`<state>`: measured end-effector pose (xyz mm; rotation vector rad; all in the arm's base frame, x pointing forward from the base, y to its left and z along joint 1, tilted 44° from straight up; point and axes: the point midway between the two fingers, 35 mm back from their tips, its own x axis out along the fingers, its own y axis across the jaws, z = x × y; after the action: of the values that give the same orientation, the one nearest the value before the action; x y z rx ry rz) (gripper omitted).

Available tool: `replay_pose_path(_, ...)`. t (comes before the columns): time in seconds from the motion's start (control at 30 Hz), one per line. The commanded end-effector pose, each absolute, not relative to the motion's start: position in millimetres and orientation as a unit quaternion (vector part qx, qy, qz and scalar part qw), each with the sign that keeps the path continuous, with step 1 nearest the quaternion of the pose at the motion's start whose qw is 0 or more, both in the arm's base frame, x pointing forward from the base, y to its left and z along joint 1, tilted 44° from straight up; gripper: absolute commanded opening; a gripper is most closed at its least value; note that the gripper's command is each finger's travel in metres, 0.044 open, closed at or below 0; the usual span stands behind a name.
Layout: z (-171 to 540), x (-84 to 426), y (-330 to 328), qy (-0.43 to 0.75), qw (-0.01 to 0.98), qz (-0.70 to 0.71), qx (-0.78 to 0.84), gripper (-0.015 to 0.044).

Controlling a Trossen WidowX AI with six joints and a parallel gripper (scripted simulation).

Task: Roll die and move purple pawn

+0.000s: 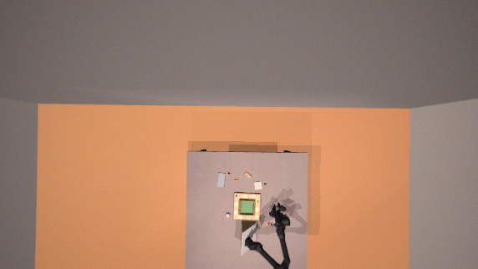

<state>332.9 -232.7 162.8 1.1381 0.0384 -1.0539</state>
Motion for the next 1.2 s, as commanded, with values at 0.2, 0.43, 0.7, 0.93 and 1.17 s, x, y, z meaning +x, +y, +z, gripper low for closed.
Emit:
replay_pose_path(0.2,82.7,393.9,-112.4,0.198,0.721,-0.428,0.508,0.0275)
replay_pose_path(0.43,20.8,397.7,-21.6,0.324,0.723,-0.41,0.451,0.0275)
replay_pose_path(0.7,-60.4,346.4,80.6,0.459,0.715,-0.412,0.329,0.0275)
replay_pose_path(0.93,-121.9,263.2,141.0,0.534,0.717,-0.417,0.165,0.0275)
replay_pose_path(1.17,-162.7,175.8,151.7,0.538,0.732,-0.416,-0.04,0.0275)
